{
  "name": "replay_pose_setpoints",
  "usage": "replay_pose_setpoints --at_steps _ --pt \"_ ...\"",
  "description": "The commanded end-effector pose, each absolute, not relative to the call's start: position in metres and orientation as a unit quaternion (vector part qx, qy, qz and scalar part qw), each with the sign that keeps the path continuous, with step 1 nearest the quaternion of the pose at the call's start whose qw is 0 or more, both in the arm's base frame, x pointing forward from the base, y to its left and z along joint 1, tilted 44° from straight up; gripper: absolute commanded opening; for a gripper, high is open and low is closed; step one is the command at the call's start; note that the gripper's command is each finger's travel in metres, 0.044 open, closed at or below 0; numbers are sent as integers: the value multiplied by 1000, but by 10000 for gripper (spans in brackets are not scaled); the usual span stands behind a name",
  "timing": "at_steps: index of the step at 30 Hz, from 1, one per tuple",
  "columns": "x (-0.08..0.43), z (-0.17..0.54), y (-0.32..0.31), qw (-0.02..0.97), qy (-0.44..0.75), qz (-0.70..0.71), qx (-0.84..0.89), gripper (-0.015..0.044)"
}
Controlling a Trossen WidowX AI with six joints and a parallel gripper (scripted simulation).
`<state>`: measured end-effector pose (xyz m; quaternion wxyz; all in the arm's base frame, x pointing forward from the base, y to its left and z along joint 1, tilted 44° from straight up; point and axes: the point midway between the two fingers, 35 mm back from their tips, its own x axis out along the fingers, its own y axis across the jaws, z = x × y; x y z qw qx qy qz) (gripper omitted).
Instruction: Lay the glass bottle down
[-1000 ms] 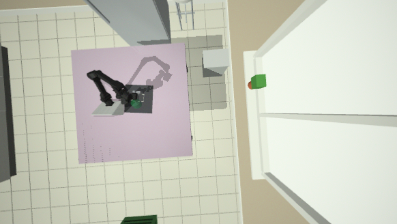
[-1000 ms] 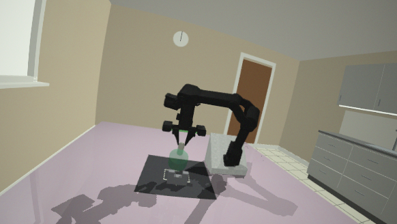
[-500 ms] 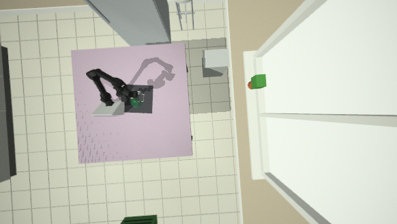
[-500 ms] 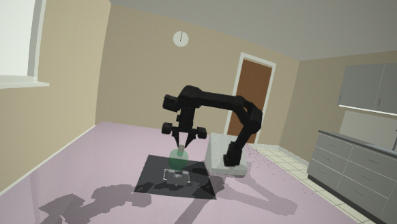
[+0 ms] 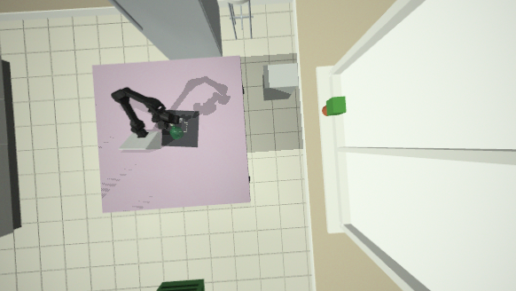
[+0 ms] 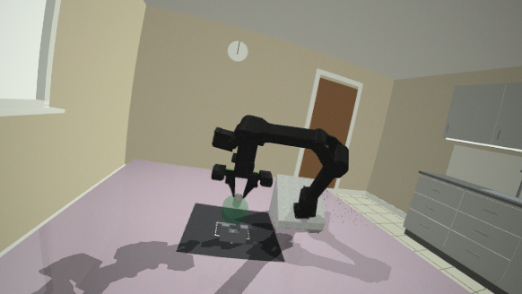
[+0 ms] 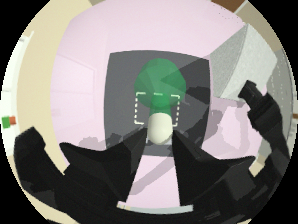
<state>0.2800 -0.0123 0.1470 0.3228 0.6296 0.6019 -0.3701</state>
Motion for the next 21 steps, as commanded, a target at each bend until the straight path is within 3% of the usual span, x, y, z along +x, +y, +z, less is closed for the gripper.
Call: replay_pose_setpoints --at_steps 1,21 --pt "280 150 -4 321 604 -367 630 117" --pt "282 156 22 329 595 -376 629 117"
